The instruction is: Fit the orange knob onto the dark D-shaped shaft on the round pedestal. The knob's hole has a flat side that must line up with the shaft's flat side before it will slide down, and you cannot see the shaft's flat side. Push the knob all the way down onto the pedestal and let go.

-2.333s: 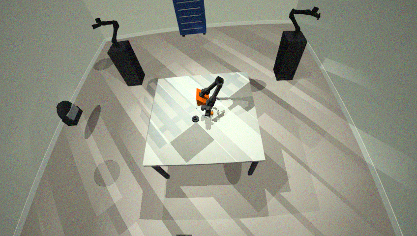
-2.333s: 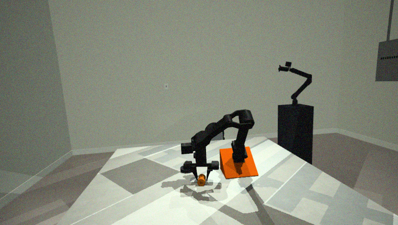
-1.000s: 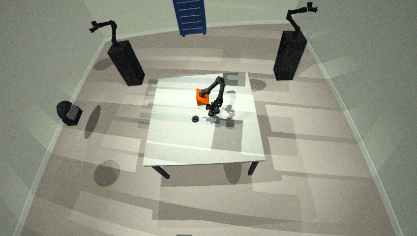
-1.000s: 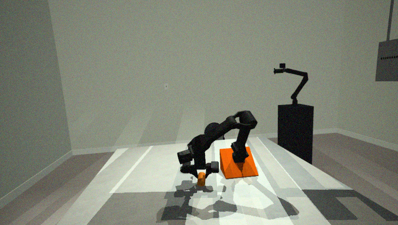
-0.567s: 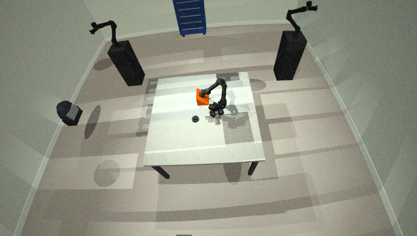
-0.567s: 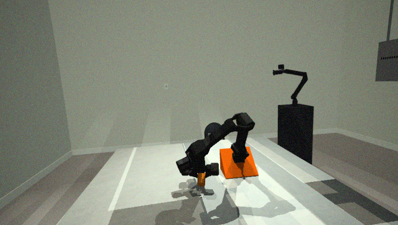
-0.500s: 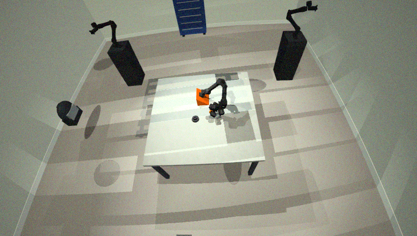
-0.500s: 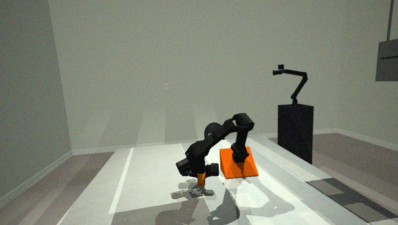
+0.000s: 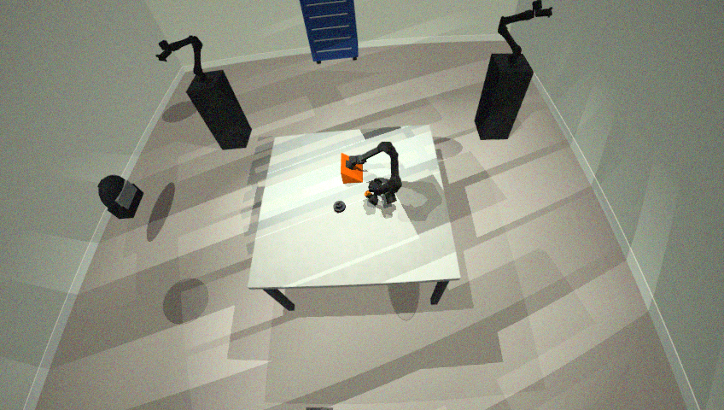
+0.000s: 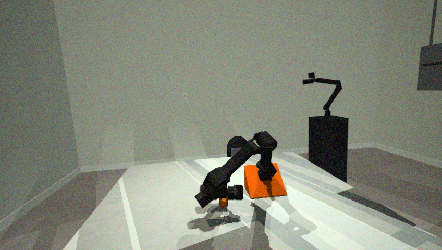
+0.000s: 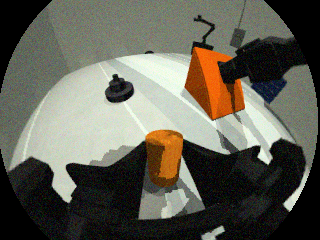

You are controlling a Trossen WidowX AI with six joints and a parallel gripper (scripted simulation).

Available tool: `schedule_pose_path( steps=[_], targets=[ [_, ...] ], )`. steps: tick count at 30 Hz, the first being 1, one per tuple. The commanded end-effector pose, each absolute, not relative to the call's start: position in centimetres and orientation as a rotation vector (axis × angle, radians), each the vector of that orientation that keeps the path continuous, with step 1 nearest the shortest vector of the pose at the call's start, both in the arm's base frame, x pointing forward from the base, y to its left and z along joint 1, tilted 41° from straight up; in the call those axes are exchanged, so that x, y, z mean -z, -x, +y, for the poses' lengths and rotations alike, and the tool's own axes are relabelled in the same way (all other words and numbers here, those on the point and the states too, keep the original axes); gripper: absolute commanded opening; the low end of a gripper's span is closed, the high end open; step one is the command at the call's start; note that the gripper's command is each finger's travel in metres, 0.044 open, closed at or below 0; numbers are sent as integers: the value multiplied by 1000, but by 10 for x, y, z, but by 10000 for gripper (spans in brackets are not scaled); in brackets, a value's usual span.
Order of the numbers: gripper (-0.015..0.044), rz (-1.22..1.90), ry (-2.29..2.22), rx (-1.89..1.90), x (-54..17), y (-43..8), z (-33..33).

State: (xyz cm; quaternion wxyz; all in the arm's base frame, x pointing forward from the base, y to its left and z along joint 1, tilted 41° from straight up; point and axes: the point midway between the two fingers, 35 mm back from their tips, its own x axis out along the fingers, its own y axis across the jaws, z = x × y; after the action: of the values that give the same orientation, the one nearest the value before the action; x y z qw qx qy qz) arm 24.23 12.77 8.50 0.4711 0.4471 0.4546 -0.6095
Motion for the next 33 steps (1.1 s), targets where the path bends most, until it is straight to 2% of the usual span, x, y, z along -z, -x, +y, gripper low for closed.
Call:
schedule_pose_path(
  steps=[1,12,17,20,33],
  targets=[
    [179,1069,-1045,1516,-88,-243,131],
    [179,941,-886,1579,-93,-246,141],
    [179,982,-937,1559,-95,-246,140],
    [258,967,-912,1567,-92,-245,139],
    [260,967,-912,1567,-92,-245,139]
  ],
)
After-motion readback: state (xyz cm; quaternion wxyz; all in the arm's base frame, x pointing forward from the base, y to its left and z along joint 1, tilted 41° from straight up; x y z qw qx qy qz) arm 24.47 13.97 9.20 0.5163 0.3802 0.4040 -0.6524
